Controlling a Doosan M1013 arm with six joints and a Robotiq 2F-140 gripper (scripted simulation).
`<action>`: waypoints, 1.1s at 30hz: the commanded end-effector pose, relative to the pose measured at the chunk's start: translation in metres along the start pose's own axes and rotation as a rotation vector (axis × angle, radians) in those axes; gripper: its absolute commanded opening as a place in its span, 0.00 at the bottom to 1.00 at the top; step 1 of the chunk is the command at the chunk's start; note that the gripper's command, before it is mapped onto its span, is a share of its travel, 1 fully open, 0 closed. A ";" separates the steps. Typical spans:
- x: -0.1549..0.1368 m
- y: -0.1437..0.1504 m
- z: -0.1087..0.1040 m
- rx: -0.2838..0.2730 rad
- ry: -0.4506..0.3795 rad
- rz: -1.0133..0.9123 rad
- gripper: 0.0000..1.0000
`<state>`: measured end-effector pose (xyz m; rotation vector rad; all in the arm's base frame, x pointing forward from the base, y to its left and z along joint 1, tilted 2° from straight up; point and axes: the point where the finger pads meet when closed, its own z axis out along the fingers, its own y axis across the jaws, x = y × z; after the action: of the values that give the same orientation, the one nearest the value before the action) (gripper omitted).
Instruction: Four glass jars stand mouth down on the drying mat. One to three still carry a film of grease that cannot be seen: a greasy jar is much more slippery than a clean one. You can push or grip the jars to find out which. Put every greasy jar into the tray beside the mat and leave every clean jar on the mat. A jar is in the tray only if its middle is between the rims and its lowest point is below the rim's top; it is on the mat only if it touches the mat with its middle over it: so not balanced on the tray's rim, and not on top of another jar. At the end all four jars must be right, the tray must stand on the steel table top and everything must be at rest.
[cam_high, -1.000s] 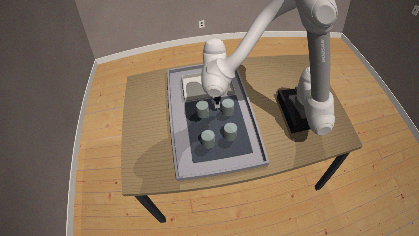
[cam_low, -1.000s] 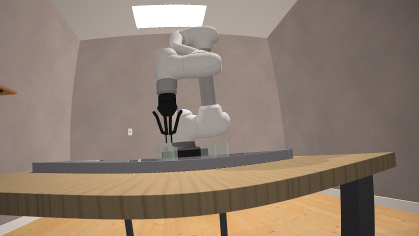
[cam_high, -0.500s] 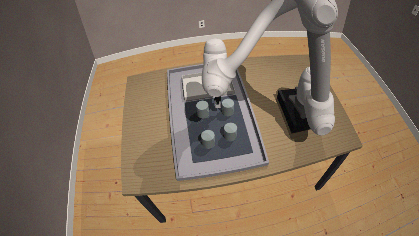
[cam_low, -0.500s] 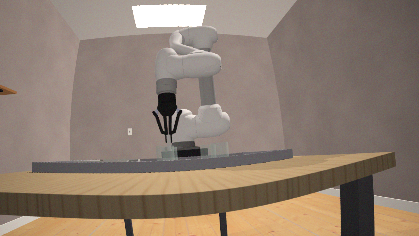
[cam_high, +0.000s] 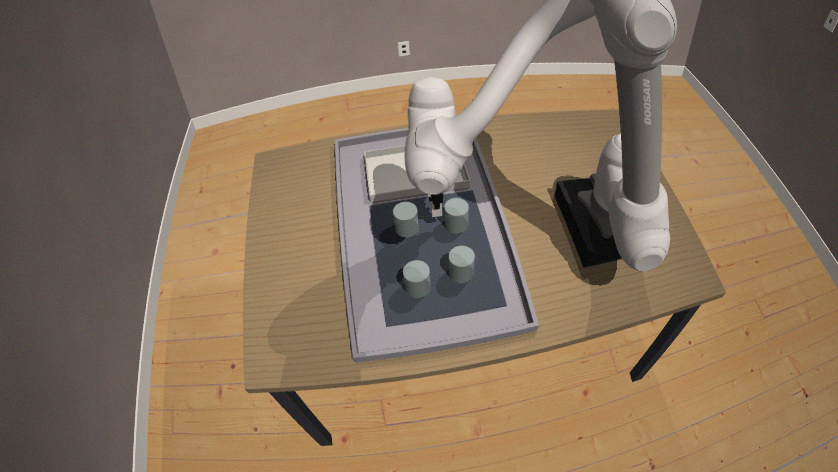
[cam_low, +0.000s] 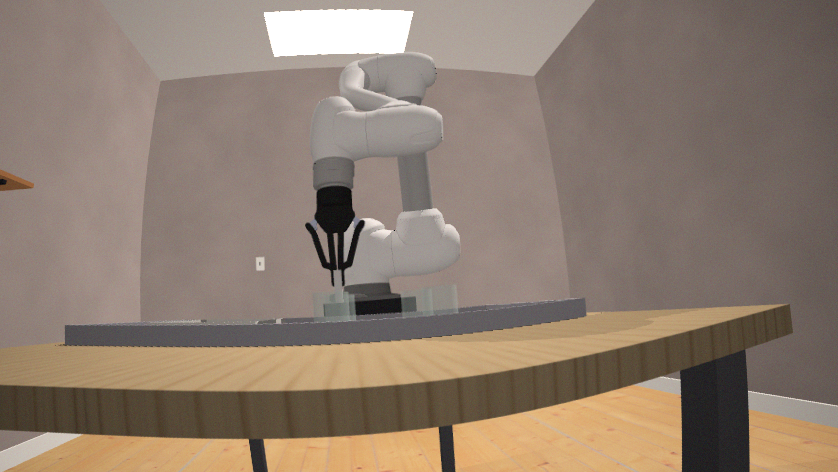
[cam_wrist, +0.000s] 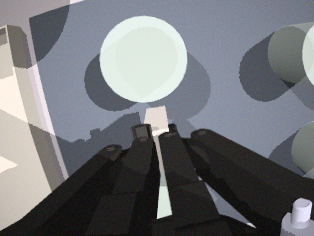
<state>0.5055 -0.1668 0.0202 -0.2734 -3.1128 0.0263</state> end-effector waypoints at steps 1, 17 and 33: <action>0.002 -0.003 0.000 0.006 -0.002 -0.013 0.00; 0.003 -0.003 0.000 0.006 -0.002 -0.013 0.00; 0.005 -0.003 0.000 0.006 -0.002 -0.013 0.00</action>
<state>0.5017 -0.1662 0.0202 -0.2734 -3.1128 0.0263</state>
